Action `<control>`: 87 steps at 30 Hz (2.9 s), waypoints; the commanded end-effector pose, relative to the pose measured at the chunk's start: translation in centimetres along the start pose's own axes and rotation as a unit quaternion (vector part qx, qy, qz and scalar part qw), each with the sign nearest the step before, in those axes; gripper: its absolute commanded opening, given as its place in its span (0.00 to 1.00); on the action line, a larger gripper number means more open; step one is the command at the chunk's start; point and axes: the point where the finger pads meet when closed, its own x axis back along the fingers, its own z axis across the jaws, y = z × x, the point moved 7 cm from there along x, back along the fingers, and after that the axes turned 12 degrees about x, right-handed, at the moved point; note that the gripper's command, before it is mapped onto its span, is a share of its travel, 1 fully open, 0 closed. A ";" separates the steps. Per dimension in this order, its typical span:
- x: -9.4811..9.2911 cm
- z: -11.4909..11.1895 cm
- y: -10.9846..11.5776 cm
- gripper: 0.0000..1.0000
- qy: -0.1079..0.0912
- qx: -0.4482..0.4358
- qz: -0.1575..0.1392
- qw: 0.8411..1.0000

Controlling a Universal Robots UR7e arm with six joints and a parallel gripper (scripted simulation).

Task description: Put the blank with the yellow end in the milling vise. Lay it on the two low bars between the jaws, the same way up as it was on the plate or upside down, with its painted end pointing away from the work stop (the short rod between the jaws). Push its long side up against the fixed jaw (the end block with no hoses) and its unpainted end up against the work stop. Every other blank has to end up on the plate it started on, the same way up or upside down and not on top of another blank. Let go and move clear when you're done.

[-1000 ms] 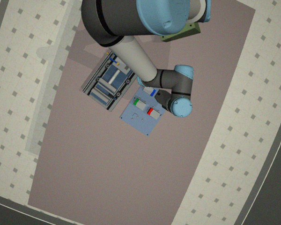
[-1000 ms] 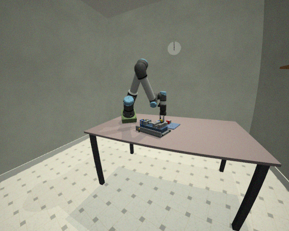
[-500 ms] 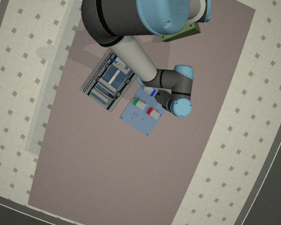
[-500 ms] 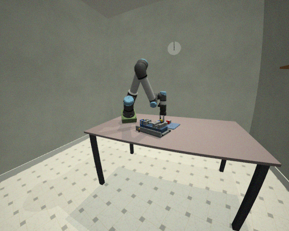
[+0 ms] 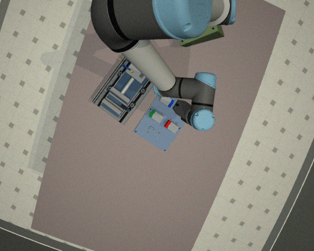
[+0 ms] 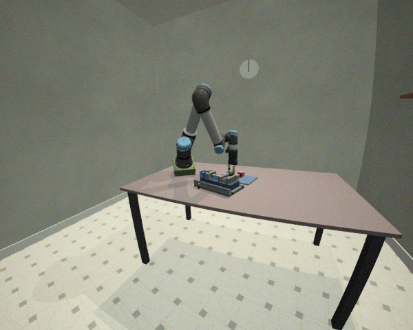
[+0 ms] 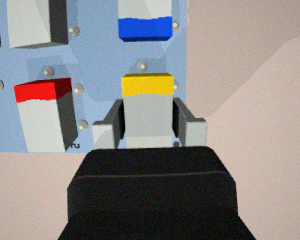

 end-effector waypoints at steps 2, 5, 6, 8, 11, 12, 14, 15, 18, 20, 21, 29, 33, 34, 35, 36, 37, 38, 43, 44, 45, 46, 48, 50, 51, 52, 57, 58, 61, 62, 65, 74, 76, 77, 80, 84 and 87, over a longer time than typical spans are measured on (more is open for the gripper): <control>0.0 0.0 0.0 0.00 -0.001 0.000 0.000 1.000; 0.0 0.0 0.0 0.00 -0.001 0.000 0.000 1.000; 0.0 0.0 0.0 0.00 -0.001 0.000 0.000 1.000; 0.0 0.0 0.0 0.00 -0.001 0.000 0.000 1.000; 0.0 0.0 0.0 0.00 -0.001 0.000 0.000 1.000; 0.0 0.0 0.0 0.00 -0.001 0.000 0.000 1.000; 0.0 0.0 0.0 0.00 -0.001 0.000 0.000 1.000; 0.0 0.0 0.0 0.00 -0.001 0.000 0.000 1.000; 0.0 0.0 0.0 0.00 -0.001 0.000 0.000 1.000; 0.0 0.0 0.0 0.00 -0.001 0.000 0.000 1.000; 0.0 0.0 0.0 0.00 -0.001 0.000 0.000 1.000; 0.6 0.0 0.0 0.00 -0.001 0.000 0.000 1.000; 3.0 0.0 0.0 0.00 -0.001 0.000 0.000 1.000; 3.0 0.0 0.0 0.00 -0.001 0.000 0.000 1.000; 3.0 0.0 0.0 0.00 -0.001 0.000 0.000 1.000; 3.0 0.0 0.0 0.00 -0.001 0.000 0.000 1.000; 3.0 0.0 0.0 0.00 -0.001 0.000 0.000 1.000; 3.0 0.0 0.0 0.00 -0.001 0.000 0.000 1.000; 3.0 0.0 0.0 0.00 -0.001 0.000 0.000 1.000; 3.0 0.0 0.0 0.00 -0.001 0.000 0.000 1.000; 3.0 0.0 0.0 0.00 -0.001 0.000 0.000 1.000; 3.6 0.0 0.0 0.00 -0.001 0.000 0.000 1.000; 4.8 0.0 0.0 0.00 -0.001 0.000 0.000 1.000; 6.0 0.0 0.0 0.00 -0.001 0.000 0.000 1.000; 6.0 0.0 0.0 0.00 -0.001 0.000 0.000 1.000; 6.0 0.0 0.0 0.00 -0.001 0.000 0.000 1.000; 6.0 0.0 0.0 0.00 -0.001 0.000 0.000 1.000; 6.0 0.0 0.0 0.00 -0.001 0.000 0.000 1.000; 6.0 0.0 0.0 0.00 -0.001 0.000 0.000 1.000; 6.0 0.0 0.0 0.00 -0.001 0.000 0.000 1.000; 7.7 0.0 0.0 0.00 -0.001 0.000 0.000 1.000; 8.9 0.0 0.0 0.00 -0.001 0.000 0.000 1.000; 8.9 0.0 0.0 0.00 -0.001 0.000 0.000 1.000; 8.9 0.0 0.0 0.00 -0.001 0.000 0.000 1.000; 9.7 0.0 0.0 0.00 -0.001 0.000 0.000 1.000; 13.3 0.0 0.0 0.00 -0.001 0.000 0.000 1.000; 13.3 0.0 0.0 0.00 -0.001 0.000 0.000 1.000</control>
